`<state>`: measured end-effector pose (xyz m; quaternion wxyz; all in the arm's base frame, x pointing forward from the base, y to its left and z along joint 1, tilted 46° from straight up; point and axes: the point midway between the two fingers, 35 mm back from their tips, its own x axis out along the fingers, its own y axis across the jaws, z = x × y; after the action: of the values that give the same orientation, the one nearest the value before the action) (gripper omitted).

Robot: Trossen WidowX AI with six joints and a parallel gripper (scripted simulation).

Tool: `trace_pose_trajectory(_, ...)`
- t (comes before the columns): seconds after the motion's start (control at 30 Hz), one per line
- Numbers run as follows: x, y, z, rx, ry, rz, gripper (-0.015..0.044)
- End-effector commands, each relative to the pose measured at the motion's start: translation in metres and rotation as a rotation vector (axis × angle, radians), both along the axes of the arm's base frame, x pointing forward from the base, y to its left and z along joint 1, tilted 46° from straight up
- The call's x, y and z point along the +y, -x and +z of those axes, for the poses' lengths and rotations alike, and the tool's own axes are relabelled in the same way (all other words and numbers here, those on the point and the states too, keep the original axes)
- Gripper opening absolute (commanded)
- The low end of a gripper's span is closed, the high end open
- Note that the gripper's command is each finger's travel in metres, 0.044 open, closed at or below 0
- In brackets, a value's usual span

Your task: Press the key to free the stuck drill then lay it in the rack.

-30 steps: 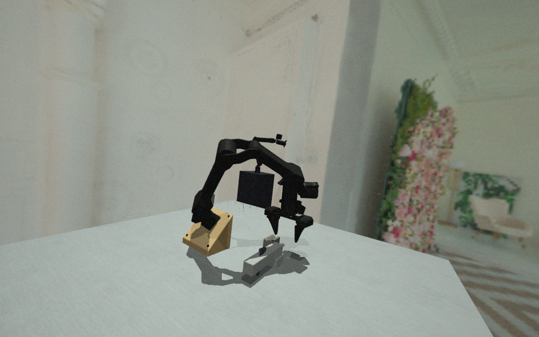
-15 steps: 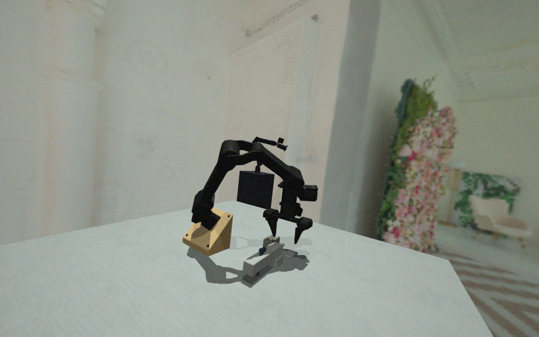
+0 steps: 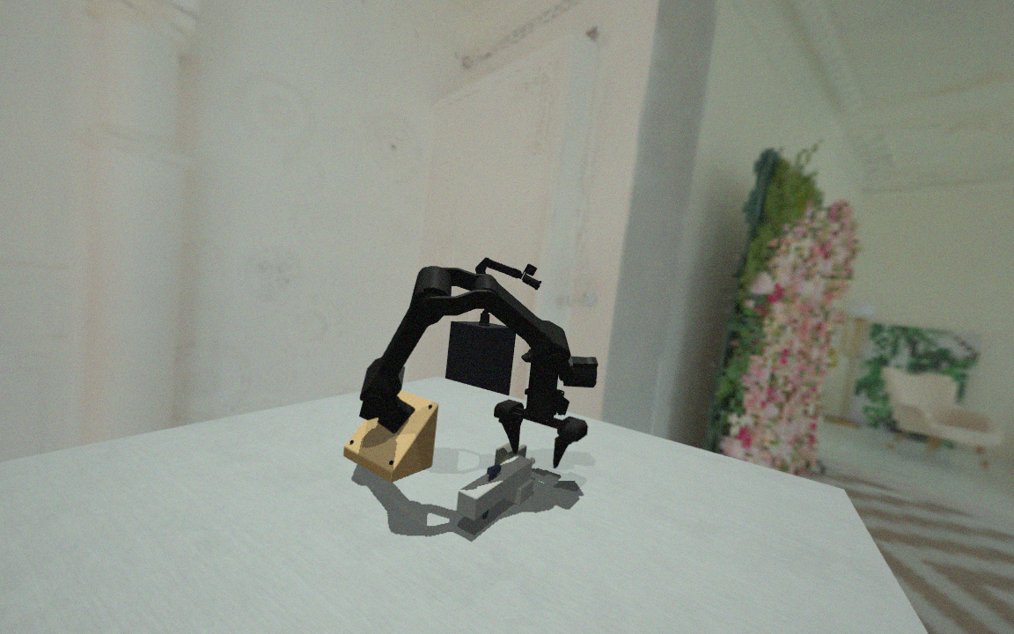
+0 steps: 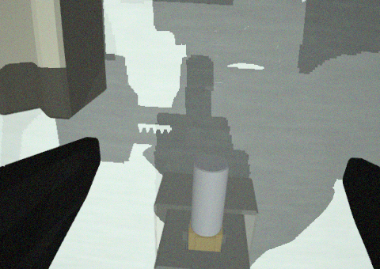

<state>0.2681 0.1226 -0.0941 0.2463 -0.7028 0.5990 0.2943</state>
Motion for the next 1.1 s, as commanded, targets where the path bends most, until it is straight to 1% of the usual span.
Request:
trace_pose_trajectory(0.0, -0.01, 0.001, -0.004, 0.009, 0.012, 0.004, 0.044)
trace_pose_trajectory(0.57, -0.034, -0.002, -0.016, 0.009, 0.016, 0.004, 0.044)
trace_pose_trajectory(0.83, -0.035, -0.002, -0.017, 0.009, 0.016, 0.004, 0.044)
trace_pose_trajectory(1.07, -0.032, -0.004, -0.016, 0.001, 0.006, -0.003, 0.0256)
